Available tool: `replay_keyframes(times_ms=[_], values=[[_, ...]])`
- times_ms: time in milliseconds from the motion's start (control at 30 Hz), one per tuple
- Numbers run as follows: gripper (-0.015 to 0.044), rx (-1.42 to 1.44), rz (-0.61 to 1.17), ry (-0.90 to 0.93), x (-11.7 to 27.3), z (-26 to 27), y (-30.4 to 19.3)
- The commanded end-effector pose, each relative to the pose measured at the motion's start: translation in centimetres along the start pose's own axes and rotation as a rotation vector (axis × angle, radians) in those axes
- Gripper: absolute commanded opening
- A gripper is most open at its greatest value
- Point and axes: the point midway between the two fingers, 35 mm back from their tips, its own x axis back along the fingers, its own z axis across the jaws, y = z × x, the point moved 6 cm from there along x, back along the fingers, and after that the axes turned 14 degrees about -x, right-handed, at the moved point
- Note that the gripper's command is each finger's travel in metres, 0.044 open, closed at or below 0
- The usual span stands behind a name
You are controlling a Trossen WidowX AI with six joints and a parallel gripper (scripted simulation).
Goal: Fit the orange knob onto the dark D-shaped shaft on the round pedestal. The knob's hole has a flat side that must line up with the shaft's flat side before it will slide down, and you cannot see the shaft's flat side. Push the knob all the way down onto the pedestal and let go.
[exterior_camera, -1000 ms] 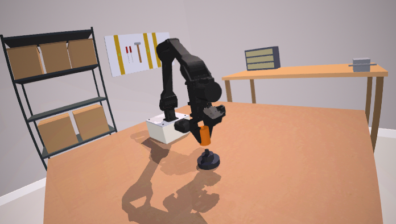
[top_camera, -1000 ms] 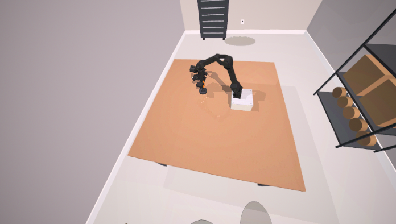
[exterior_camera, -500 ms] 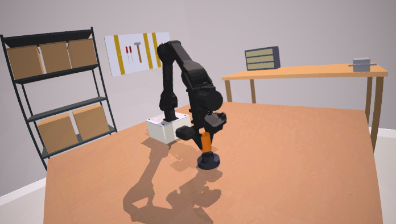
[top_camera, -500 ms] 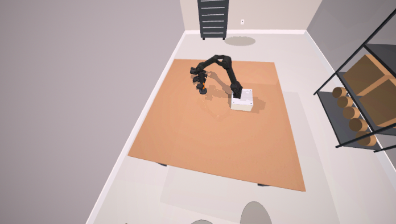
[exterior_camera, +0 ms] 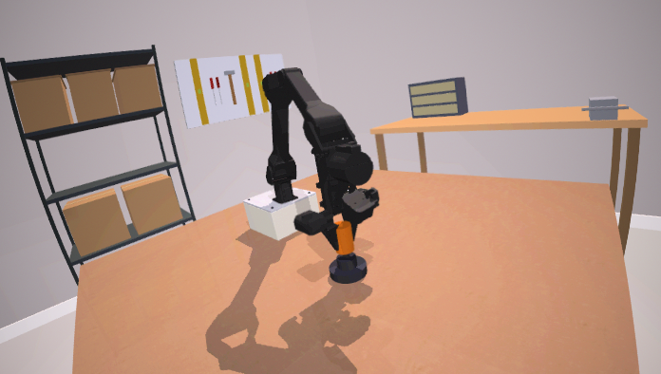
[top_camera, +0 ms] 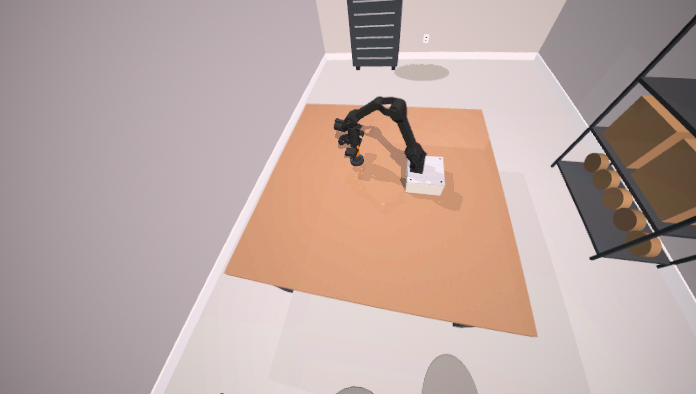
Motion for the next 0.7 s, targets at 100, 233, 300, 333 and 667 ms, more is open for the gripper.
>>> replay_keyframes(times_ms=[100, 233, 300, 333, 667], values=[[0.0, -0.003, 0.0, 0.004, -0.02, -0.02, -0.17], [0.0, -0.003, 0.0, 0.004, -0.12, -0.03, -0.23], [0.0, -0.003, 0.0, 0.004, -0.12, -0.03, -0.23], [0.0, -0.003, 0.0, 0.004, -0.01, -0.05, -0.26], [0.0, 0.122, -0.001, 0.004, 0.48, -0.1, -0.35]])
